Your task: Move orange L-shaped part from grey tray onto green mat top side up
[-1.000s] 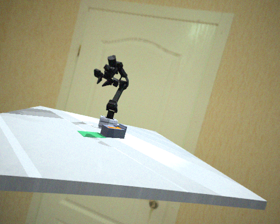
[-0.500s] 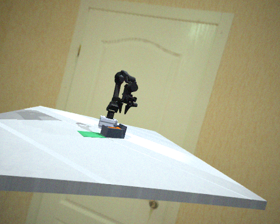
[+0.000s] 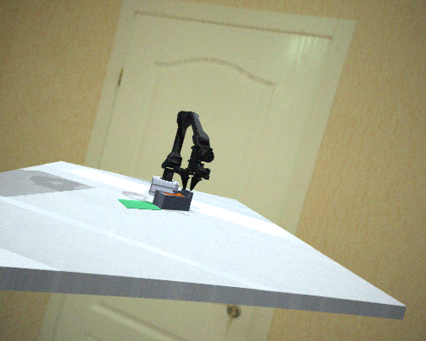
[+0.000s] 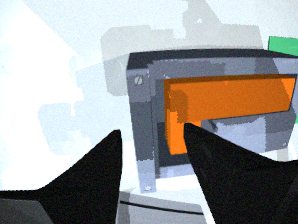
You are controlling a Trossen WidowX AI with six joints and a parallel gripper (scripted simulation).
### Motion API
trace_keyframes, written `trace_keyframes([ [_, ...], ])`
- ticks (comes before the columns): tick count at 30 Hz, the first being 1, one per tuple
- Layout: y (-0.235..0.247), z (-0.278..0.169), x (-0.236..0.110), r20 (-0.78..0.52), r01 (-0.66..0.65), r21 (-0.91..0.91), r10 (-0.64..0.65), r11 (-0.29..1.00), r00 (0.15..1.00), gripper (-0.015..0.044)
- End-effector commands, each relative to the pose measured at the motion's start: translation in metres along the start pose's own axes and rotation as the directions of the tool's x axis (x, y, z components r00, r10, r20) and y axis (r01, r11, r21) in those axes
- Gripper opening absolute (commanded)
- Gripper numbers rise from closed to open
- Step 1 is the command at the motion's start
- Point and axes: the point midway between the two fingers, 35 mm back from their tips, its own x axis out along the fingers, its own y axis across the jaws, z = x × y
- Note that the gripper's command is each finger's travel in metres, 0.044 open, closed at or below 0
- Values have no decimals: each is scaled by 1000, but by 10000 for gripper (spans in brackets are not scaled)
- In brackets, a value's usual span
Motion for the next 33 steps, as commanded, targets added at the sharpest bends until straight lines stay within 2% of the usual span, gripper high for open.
trace_keyframes([
  [1,2,-4,19,-4,-4,1,4,1000,1000,180],
  [33,2,-4,55,-5,-5,1,5,1000,1000,180],
])
